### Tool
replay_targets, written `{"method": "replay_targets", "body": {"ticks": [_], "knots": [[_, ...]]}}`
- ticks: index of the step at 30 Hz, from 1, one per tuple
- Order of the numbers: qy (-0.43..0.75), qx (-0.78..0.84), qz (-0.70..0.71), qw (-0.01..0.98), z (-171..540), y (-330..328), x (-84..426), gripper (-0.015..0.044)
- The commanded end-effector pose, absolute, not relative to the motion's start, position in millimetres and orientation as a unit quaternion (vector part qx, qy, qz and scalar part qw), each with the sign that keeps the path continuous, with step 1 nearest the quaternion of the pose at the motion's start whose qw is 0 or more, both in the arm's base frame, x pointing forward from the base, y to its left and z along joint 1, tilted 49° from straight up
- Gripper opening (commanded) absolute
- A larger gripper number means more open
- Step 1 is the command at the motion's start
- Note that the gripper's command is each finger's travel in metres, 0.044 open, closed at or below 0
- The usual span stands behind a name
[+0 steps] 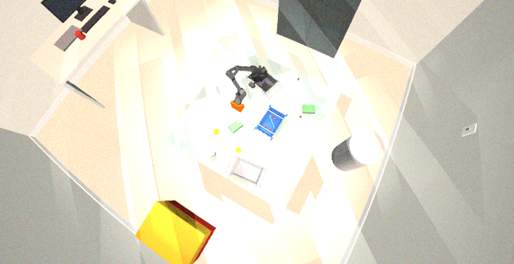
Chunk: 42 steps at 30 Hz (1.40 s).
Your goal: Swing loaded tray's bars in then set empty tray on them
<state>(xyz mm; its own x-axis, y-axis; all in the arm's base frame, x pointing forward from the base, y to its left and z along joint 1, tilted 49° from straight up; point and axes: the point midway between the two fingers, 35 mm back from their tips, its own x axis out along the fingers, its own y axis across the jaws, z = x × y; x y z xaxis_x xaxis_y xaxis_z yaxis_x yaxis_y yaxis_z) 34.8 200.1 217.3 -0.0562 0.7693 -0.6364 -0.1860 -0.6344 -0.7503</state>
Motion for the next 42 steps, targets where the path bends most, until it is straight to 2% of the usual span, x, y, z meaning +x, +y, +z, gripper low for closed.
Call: {"method": "replay_targets", "body": {"ticks": [1,19,33,42], "knots": [[-0.244,-0.593,0.685,0.347,209.1,208.6,33.8,0.044],[-0.251,-0.596,0.682,0.342,189.6,231.2,24.3,0.044],[-0.251,-0.596,0.682,0.342,189.6,231.2,24.3,0.0235],[-0.251,-0.596,0.682,0.342,189.6,231.2,24.3,0.0175]]}}
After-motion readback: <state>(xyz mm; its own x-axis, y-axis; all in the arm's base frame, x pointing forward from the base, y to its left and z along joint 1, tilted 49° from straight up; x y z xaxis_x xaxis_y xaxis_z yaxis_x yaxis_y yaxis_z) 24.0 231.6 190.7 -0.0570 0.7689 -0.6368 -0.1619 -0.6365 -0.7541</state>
